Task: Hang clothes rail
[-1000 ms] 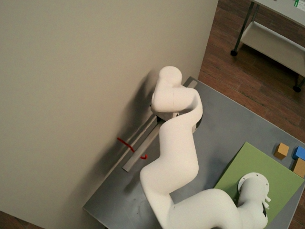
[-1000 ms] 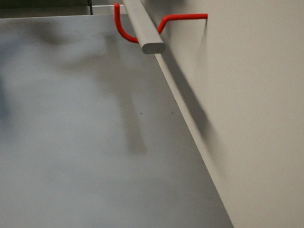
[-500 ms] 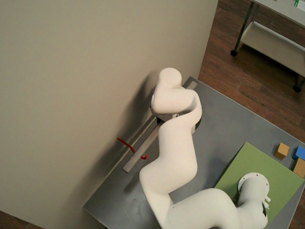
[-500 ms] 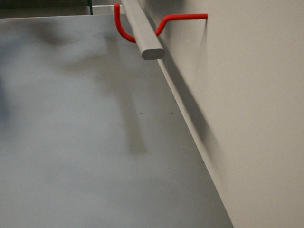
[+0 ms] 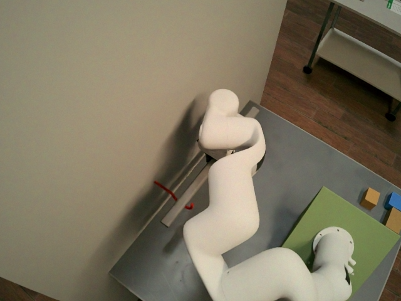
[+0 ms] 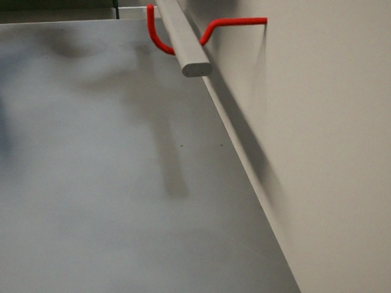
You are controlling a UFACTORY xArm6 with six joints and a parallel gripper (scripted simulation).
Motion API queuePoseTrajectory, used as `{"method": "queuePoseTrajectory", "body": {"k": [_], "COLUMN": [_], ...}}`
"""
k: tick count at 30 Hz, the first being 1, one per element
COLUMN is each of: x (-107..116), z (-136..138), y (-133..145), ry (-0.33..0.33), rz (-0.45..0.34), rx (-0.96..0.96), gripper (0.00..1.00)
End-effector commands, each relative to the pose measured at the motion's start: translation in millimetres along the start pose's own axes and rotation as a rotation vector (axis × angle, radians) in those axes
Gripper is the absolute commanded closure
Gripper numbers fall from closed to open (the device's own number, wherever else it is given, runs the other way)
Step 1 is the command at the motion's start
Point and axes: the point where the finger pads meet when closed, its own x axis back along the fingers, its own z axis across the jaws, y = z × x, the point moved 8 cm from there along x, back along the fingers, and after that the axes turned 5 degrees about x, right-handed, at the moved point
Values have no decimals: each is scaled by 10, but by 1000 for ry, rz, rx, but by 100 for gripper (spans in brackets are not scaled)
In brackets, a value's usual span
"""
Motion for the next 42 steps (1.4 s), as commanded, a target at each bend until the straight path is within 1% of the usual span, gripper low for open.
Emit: {"method": "queuePoseTrajectory", "body": {"k": [1,9,10,19,42], "x": [17,17,9,-45,-45], "z": [-8,-8,-8,-8,-9], "y": [-1,-1,-1,-1,-1], "ry": [-3,-3,-3,-3,-3], "rz": [2,2,2,2,2], "rx": [1,1,1,1,1], "gripper": [100,100,18,18,18]}}
